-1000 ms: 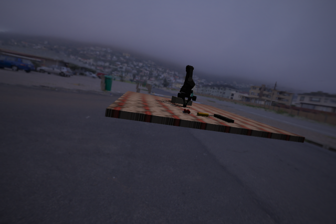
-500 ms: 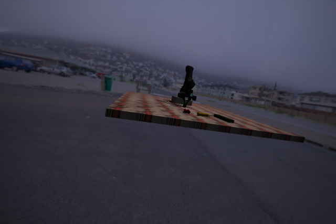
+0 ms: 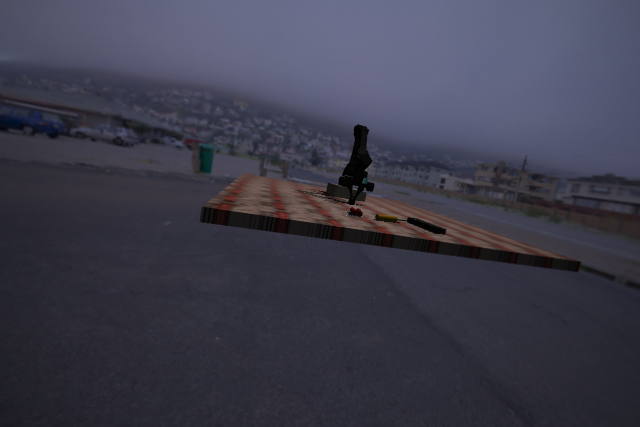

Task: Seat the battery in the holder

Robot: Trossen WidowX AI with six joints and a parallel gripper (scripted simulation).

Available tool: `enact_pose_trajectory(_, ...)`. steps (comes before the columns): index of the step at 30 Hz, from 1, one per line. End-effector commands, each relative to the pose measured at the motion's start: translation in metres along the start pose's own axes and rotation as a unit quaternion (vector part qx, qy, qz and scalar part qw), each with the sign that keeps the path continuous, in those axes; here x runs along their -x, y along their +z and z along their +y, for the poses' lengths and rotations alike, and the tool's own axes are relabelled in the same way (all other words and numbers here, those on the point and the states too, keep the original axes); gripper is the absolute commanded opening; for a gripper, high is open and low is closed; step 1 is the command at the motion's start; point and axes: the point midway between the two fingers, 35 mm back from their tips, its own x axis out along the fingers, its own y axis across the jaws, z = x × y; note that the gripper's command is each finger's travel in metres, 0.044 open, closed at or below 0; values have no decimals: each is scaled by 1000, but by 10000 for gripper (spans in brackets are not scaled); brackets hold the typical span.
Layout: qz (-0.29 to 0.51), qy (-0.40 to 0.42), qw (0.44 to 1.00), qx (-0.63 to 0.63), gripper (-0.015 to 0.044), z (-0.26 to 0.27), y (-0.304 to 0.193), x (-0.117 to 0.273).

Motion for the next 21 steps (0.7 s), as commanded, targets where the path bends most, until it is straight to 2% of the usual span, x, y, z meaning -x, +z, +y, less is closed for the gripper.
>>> enact_pose_trajectory(1,22,0,1000,3,58,0,-5,-2)
enact_pose_trajectory(21,81,-4,997,7,58,1,-1,-8)
